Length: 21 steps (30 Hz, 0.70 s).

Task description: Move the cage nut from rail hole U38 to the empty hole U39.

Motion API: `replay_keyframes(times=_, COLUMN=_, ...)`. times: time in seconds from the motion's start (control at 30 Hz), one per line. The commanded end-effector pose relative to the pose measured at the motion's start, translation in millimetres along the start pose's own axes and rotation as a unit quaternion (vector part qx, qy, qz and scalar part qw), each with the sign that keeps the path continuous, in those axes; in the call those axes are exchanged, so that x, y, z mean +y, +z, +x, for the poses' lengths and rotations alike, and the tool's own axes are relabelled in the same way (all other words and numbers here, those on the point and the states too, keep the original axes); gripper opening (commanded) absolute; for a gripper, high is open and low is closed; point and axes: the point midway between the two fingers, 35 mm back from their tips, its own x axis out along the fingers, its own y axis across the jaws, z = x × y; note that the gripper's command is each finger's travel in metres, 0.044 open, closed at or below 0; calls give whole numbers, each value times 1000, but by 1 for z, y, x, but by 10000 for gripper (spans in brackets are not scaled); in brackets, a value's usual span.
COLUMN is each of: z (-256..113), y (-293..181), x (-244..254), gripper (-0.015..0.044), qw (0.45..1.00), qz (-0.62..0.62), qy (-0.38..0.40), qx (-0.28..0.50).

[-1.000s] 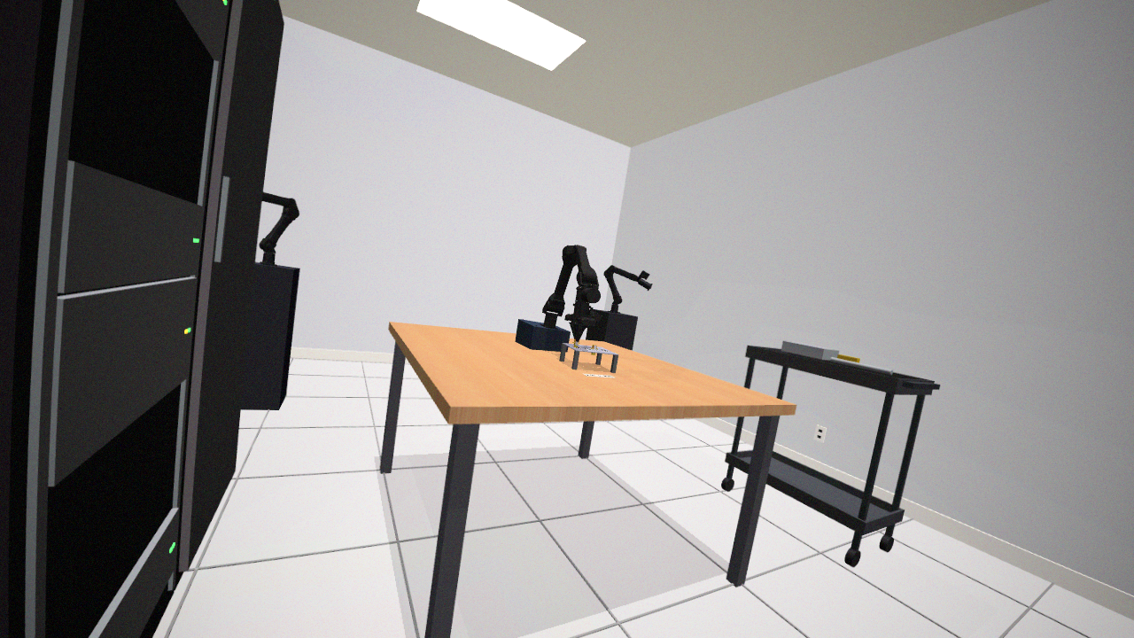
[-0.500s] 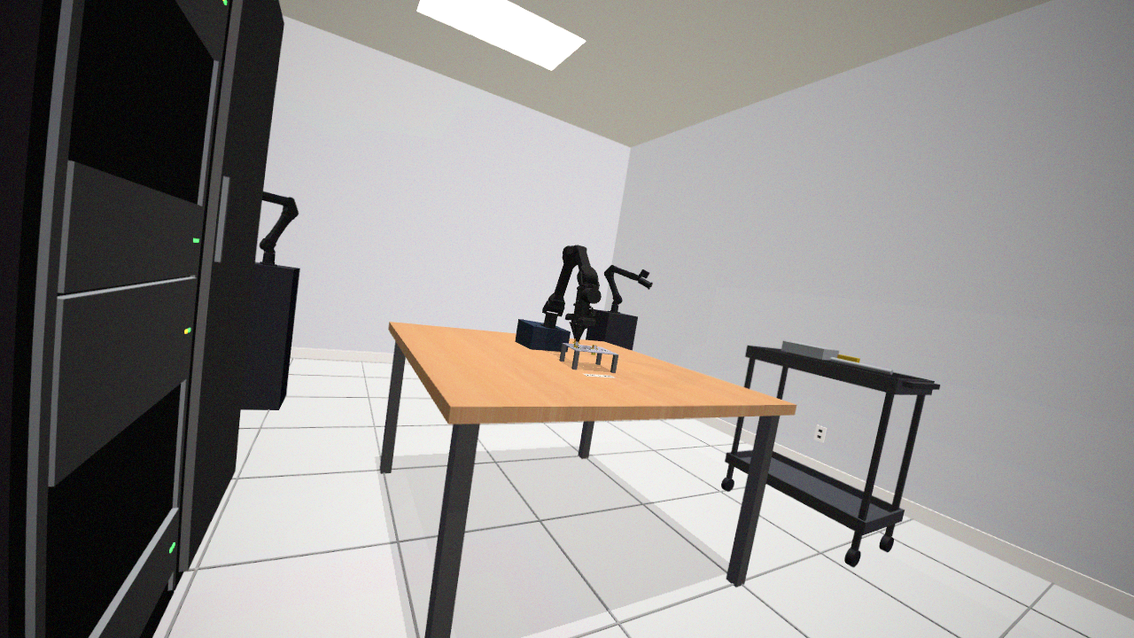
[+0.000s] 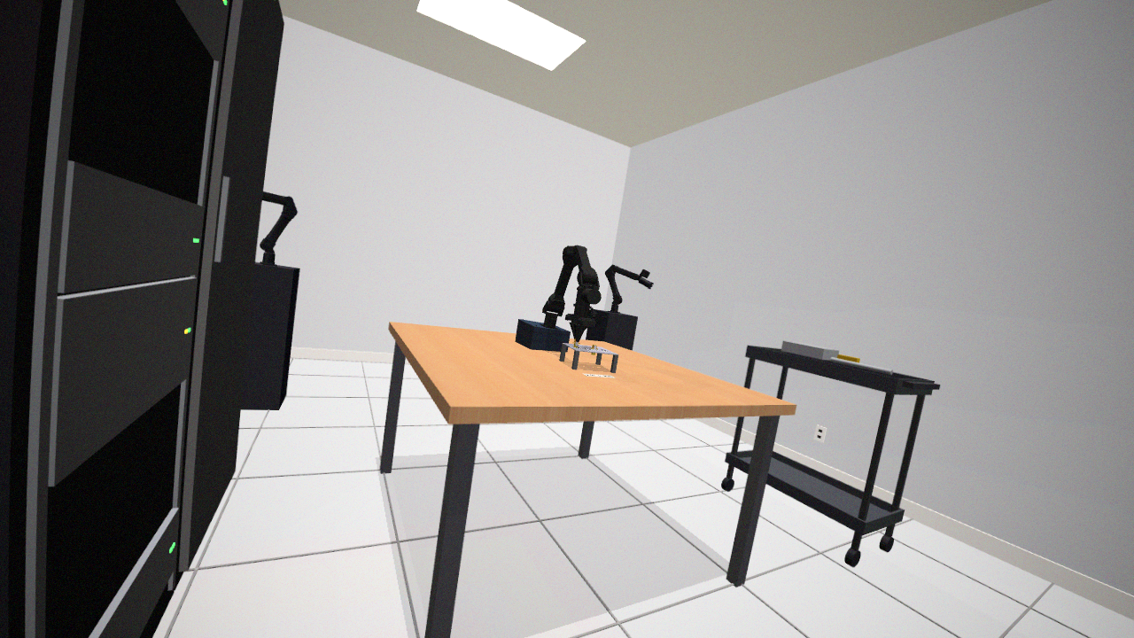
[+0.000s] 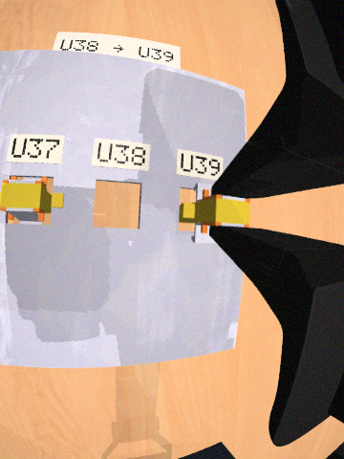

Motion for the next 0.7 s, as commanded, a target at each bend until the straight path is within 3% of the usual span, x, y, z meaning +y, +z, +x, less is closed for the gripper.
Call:
replay_keyframes(times=0.0, z=2, y=0, x=0, gripper=33, qw=1000, qz=0, qy=3, qx=0)
replay_keyframes(times=0.67, z=2, y=0, x=-3, gripper=33, qw=1000, qz=0, qy=3, qx=0)
